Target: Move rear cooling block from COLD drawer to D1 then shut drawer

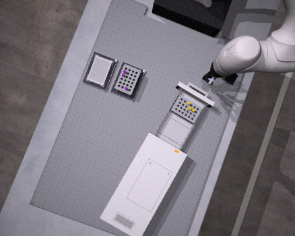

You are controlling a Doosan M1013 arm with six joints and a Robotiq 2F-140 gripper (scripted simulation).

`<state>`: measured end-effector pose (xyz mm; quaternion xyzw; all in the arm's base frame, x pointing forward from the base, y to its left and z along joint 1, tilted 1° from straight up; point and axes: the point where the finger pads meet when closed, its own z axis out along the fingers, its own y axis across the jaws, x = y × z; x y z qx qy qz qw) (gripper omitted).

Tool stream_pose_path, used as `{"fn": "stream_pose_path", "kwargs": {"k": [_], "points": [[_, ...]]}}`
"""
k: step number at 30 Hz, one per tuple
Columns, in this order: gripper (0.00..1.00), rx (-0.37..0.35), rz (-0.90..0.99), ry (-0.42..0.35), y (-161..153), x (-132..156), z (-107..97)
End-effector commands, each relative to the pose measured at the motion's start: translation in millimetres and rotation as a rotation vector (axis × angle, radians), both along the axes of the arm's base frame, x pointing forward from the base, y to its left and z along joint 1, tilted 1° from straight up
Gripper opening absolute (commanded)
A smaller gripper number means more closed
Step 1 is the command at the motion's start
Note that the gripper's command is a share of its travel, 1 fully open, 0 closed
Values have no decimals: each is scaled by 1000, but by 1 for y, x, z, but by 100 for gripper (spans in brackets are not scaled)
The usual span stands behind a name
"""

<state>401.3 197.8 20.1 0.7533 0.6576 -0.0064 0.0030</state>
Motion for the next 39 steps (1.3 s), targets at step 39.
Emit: {"fn": "stream_pose_path", "kwargs": {"k": [39], "points": [[10,-2,0,1,-1,-2,-53]]}}
